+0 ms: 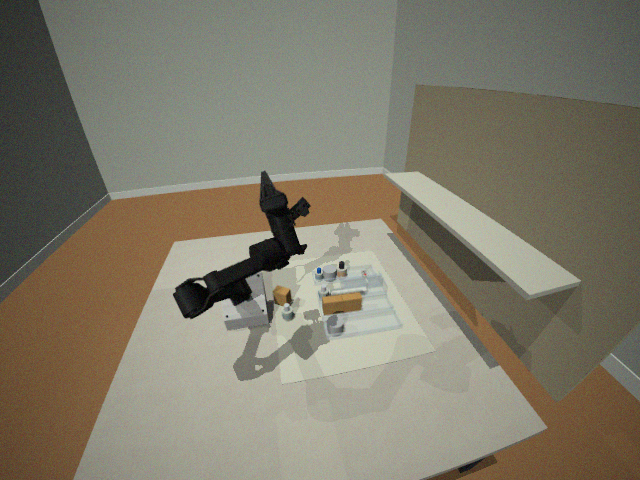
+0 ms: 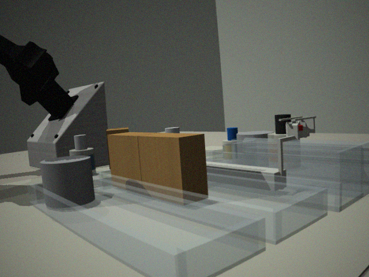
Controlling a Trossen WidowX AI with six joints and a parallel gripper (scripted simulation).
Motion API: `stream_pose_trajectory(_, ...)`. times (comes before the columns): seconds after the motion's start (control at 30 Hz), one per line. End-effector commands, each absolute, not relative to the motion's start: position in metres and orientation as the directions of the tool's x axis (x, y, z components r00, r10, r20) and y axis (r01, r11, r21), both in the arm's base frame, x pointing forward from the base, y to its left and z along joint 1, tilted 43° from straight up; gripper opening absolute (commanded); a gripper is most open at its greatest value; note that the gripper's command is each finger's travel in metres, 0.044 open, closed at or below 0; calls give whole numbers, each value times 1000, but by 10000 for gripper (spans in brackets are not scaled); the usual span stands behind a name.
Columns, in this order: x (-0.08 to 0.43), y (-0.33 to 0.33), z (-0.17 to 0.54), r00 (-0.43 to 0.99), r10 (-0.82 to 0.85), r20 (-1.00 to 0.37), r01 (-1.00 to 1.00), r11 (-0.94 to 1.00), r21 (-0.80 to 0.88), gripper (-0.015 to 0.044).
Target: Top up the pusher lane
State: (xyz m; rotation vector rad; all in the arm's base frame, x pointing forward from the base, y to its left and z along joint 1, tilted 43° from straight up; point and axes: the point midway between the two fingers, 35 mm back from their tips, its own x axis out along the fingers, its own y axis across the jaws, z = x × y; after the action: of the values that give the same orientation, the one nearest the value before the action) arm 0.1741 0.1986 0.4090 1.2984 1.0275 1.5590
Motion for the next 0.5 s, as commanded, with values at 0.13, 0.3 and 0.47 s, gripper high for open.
stream_pose_trajectory(0.13,216,203,403,51,934,354,39,-356,934,440)
stream_pose_trajectory(0.3,276,206,370,321,895,310,199,-384,902,440)
stream_pose_trajectory(0.47,320,205,317,548,825,139,298,-348,889,440)
